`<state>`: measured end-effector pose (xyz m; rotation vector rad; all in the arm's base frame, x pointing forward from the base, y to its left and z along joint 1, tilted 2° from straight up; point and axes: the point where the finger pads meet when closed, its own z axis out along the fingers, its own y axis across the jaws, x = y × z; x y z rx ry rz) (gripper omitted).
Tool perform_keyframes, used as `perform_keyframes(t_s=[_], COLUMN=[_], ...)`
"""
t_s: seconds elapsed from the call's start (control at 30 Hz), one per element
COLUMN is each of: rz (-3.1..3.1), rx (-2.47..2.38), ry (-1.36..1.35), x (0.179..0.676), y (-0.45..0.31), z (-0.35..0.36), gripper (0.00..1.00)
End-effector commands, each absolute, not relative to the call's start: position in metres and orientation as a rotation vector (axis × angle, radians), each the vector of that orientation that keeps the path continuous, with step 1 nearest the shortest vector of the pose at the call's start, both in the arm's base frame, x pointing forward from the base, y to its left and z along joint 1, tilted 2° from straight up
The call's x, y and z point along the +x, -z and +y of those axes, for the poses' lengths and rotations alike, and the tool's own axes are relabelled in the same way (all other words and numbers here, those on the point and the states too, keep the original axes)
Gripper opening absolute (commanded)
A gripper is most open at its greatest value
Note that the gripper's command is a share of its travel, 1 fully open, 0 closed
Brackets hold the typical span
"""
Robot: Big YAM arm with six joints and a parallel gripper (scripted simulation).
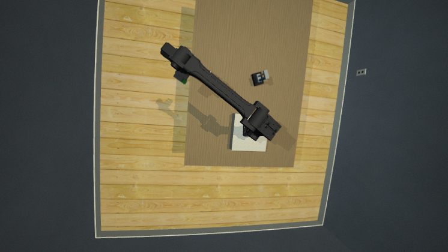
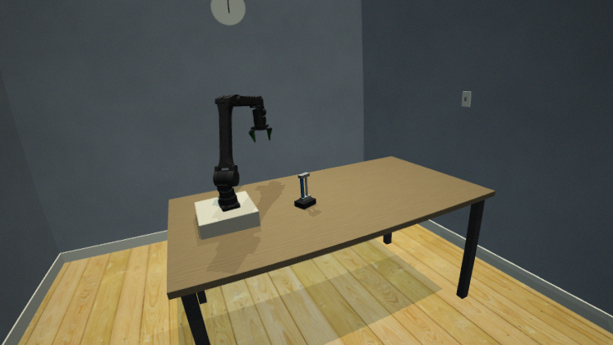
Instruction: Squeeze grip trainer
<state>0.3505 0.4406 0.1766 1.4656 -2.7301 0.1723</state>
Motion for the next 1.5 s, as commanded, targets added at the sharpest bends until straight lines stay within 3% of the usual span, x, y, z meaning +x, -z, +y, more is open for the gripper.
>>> perform_keyframes(t_s=[0.0,0.23,0.93,1.47], rz=[-2.742,-2.680,-1.903,-1.574], rx=[1.471,1.521,1.904,1.975], ry=[-0.164,-0.217,-0.725,-0.877], x=[0.351,0.353,0.359,0.359], y=[-0.183,-0.187,-0.120,-0.096], z=[0.442,0.410,0.153,0.054], gripper=[1.00,1.00,1.00,1.00])
